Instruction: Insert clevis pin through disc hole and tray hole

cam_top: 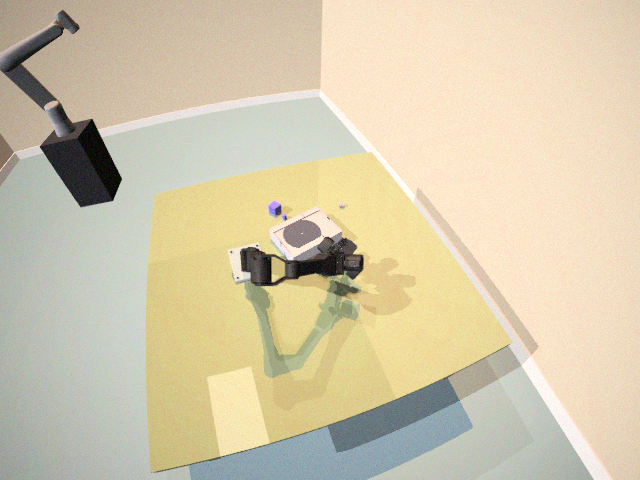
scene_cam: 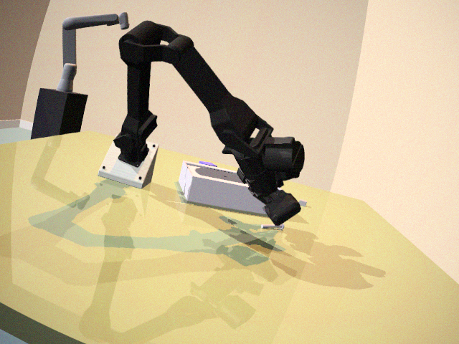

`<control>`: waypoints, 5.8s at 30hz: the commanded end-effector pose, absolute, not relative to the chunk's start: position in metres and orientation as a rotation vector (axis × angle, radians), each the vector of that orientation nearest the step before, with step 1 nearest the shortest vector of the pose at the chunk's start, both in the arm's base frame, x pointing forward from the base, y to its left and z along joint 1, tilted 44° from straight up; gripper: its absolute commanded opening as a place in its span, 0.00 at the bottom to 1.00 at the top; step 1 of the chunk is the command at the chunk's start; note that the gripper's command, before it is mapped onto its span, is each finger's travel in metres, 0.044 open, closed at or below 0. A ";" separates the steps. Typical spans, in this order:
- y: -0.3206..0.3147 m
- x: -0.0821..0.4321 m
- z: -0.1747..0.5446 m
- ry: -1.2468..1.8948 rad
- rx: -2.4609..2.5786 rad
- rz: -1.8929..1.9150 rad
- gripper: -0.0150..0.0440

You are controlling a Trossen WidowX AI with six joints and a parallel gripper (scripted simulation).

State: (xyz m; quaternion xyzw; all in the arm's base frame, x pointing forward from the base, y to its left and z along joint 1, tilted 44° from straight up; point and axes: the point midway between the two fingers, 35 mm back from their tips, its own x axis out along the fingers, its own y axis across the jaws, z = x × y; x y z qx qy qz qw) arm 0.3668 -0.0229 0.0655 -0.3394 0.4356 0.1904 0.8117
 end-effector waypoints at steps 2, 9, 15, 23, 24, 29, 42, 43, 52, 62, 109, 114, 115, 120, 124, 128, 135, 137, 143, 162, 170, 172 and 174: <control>-0.012 0.371 0.060 1.258 -0.744 0.259 0.53; 0.006 0.375 0.086 1.514 -0.962 -0.023 0.53; 0.016 0.378 0.103 1.540 -1.081 -0.132 0.53; 0.016 0.378 0.103 1.540 -1.081 -0.132 0.53; 0.016 0.378 0.103 1.540 -1.081 -0.132 0.53; 0.014 0.378 0.099 1.540 -1.081 -0.132 0.53; 0.000 0.380 0.084 1.540 -1.082 -0.133 0.53; -0.001 0.381 0.083 1.540 -1.082 -0.133 0.53; -0.012 0.382 0.073 1.540 -1.083 -0.134 0.53; -0.023 0.385 0.061 1.539 -1.083 -0.135 0.53; -0.020 0.385 0.065 1.536 -1.078 -0.135 0.25; -0.012 0.384 0.073 1.536 -1.077 -0.135 0.25; -0.010 0.383 0.075 1.536 -1.077 -0.134 0.25; 0.000 0.382 0.085 1.536 -1.077 -0.134 0.25; 0.006 0.381 0.092 1.536 -1.076 -0.133 0.25; 0.014 0.379 0.100 1.536 -1.076 -0.133 0.25; 0.012 0.379 0.097 1.551 -1.128 -0.093 0.25; 0.013 0.379 0.097 1.565 -1.182 -0.040 0.25; 0.014 0.379 0.098 1.597 -1.341 0.126 0.25; 0.018 0.377 0.099 1.619 -1.825 0.698 0.25; 0.018 0.377 0.099 1.615 -1.860 0.746 0.25; 0.018 0.377 0.099 1.614 -1.864 0.750 0.25; 0.016 0.378 0.098 1.614 -1.870 0.758 0.25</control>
